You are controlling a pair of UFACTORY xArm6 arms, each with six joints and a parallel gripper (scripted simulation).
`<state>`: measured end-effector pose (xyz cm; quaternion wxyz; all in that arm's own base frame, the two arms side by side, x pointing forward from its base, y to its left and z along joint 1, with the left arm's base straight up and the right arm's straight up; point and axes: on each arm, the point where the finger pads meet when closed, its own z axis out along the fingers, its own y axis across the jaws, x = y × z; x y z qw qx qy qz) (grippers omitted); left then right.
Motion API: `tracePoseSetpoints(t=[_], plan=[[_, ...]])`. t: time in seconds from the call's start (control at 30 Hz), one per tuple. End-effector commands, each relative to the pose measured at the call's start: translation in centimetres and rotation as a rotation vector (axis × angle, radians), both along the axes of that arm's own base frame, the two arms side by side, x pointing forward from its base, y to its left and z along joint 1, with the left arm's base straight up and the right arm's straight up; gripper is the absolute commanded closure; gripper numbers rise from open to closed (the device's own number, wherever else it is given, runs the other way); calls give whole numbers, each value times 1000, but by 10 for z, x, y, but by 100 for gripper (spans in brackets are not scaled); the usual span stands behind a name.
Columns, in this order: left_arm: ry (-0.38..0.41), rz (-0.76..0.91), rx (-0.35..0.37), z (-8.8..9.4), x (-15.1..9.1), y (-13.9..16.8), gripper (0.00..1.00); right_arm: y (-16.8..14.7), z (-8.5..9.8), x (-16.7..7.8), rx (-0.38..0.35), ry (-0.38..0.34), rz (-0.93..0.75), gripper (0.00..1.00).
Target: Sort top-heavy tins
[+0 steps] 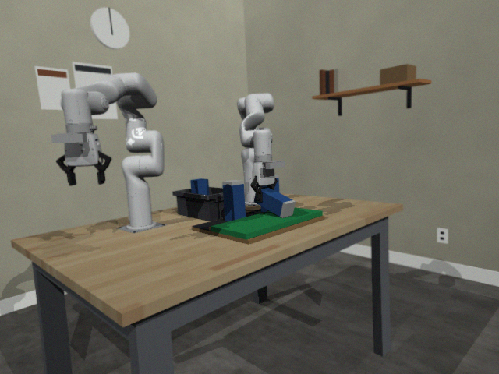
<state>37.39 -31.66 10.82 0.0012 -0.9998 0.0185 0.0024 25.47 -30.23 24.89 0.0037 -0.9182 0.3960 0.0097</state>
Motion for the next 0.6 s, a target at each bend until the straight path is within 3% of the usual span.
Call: tracePoseSetpoints(t=[0.0, 0.57], plan=[[-4, -1, -4, 6, 1, -1, 26, -1, 1, 1, -3, -3, 0, 0], [-4, 0, -4, 15, 1, -1, 26, -1, 1, 1, -3, -3, 0, 0]])
